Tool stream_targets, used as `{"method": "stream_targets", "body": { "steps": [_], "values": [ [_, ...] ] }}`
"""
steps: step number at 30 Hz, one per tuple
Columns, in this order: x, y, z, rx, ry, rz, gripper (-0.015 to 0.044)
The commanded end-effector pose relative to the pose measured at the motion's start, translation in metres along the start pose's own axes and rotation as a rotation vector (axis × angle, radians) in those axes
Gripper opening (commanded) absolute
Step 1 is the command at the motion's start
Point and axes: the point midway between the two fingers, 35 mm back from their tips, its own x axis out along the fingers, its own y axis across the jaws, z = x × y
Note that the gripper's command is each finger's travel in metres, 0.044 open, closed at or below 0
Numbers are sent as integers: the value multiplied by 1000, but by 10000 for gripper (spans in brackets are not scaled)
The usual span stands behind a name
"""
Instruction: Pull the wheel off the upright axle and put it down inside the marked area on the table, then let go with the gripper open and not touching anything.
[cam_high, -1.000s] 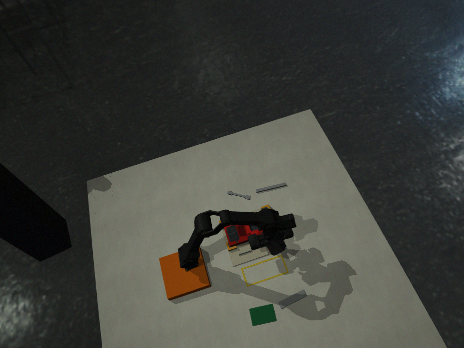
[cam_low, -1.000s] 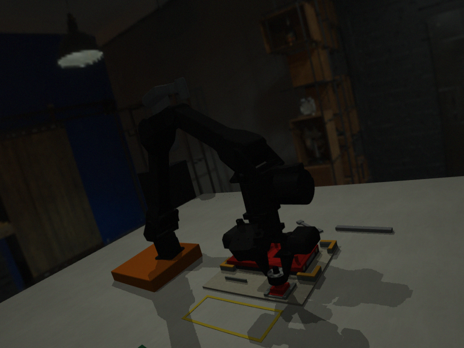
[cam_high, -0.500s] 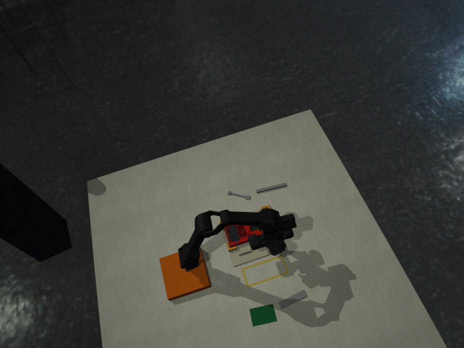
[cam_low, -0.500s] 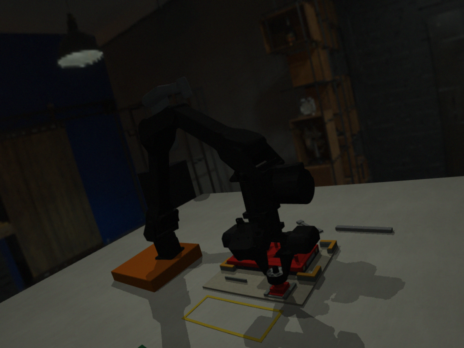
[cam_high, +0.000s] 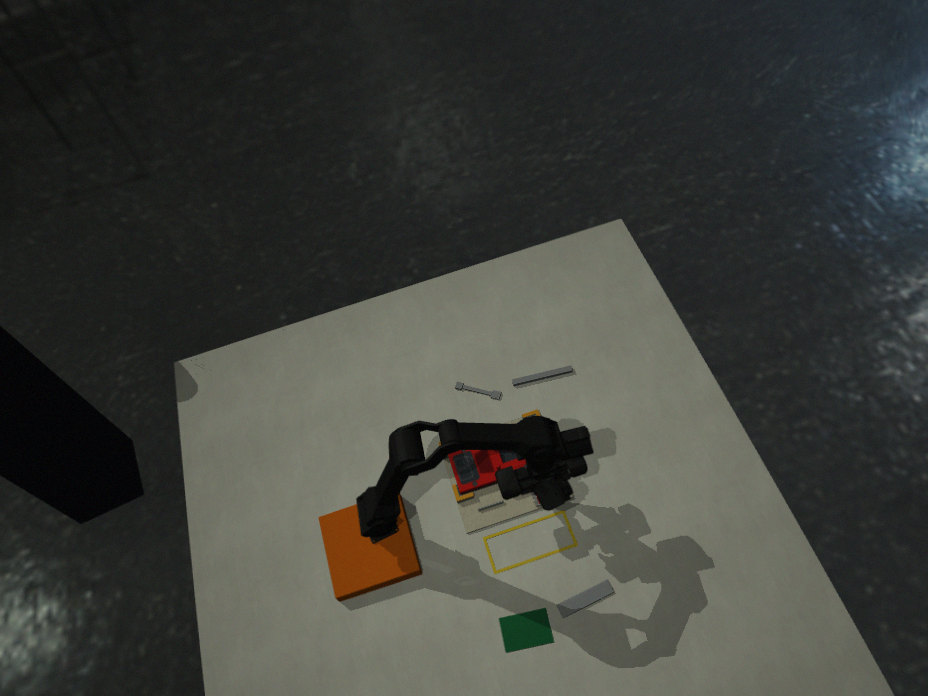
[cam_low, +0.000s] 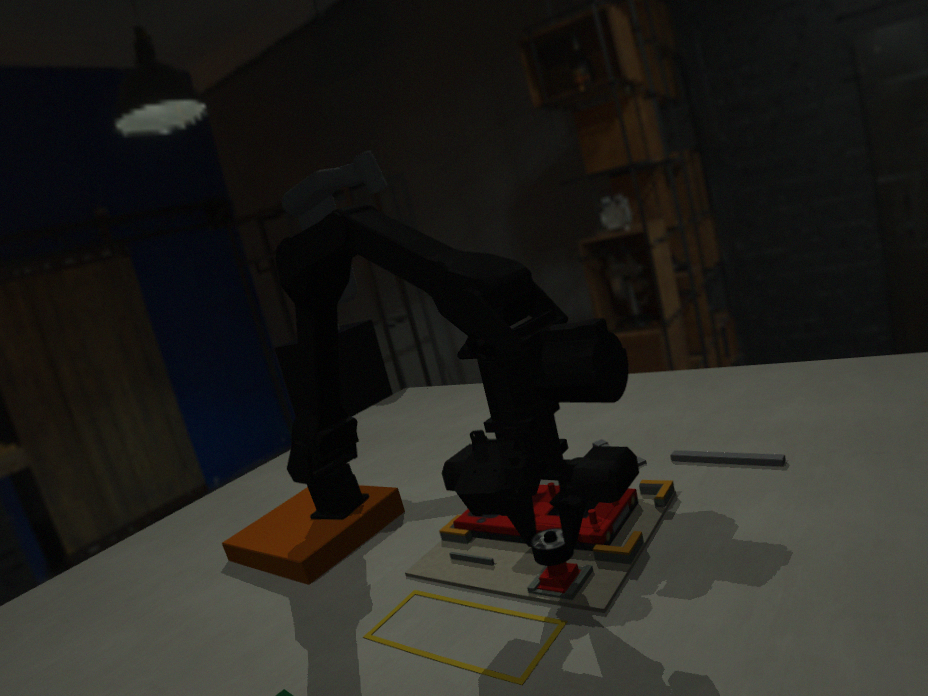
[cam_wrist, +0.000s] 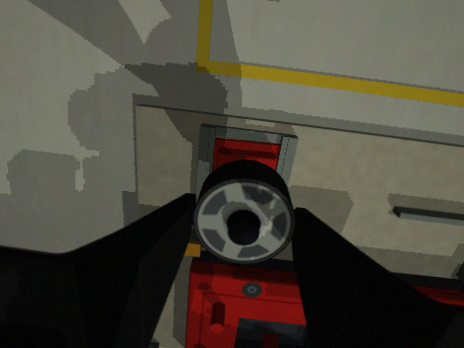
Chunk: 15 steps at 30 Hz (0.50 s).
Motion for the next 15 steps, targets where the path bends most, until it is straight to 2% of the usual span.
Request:
{"method": "stream_targets", "body": {
  "steps": [1,15],
  "values": [
    [-4,1,0,-1,1,8,0],
    [-9,1,0,-1,2,7,0]
  ]
}}
